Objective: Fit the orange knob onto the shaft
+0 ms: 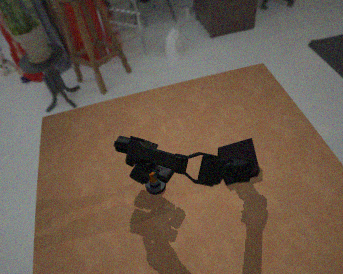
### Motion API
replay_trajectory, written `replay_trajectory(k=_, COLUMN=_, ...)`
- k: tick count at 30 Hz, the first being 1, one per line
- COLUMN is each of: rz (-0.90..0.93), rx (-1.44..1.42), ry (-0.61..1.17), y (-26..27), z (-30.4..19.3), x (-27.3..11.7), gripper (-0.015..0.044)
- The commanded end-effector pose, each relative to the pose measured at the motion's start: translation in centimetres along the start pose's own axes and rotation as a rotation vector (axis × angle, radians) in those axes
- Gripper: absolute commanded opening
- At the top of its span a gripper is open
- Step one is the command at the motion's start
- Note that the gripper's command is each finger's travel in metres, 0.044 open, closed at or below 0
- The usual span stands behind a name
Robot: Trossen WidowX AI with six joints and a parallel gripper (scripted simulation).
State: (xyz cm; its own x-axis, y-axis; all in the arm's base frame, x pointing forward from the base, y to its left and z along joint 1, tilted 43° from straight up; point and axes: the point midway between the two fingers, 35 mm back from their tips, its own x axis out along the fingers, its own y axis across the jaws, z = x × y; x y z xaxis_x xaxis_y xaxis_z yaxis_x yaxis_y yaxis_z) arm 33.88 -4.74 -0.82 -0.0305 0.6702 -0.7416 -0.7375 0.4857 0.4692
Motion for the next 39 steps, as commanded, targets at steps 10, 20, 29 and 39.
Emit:
replay_trajectory(k=10, rz=-0.002, rx=-0.030, ry=0.000, y=0.02, z=-0.14, x=0.11, gripper=0.0000)
replay_trajectory(k=20, rz=-0.002, rx=-0.030, ry=0.000, y=0.17, z=0.05, x=-0.23, gripper=0.0000)
replay_trajectory(k=29, rz=-0.002, rx=-0.030, ry=0.000, y=-0.04, z=0.04, x=-0.06, gripper=0.0000)
replay_trajectory(k=39, rz=-0.002, rx=-0.030, ry=0.000, y=0.12, z=-0.18, x=0.17, gripper=0.0000)
